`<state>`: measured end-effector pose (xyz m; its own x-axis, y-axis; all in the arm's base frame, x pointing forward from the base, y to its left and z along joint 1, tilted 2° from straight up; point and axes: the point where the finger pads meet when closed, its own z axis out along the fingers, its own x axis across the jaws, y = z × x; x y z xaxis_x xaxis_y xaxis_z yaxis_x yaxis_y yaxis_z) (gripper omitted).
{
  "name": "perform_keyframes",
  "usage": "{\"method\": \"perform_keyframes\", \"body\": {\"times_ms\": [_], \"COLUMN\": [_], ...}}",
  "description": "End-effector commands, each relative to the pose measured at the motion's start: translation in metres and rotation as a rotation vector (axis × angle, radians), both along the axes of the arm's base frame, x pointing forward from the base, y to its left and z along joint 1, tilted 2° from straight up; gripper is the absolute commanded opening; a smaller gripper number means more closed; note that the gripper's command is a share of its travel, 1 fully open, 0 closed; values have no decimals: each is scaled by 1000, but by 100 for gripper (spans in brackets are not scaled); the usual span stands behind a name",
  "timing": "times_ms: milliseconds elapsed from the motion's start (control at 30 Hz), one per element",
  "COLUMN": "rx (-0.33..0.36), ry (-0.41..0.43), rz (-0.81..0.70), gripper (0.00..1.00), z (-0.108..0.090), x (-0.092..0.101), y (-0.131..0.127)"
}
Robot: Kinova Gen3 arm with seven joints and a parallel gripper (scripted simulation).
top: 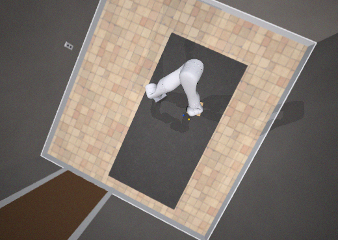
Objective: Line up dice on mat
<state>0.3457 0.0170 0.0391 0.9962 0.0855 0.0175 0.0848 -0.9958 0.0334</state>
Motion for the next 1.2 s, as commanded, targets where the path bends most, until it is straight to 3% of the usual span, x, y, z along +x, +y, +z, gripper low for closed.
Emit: {"method": "perform_keyframes", "body": {"times_ms": [0, 367, 400, 1167], "rx": [12, 7, 7, 7], "ry": [-15, -20, -20, -20], "rz": [15, 9, 9, 11], "gripper": [64, 64, 100, 100], "z": [18, 32, 32, 32], "x": [4, 5, 5, 6], "y": [11, 7, 7, 7]}}
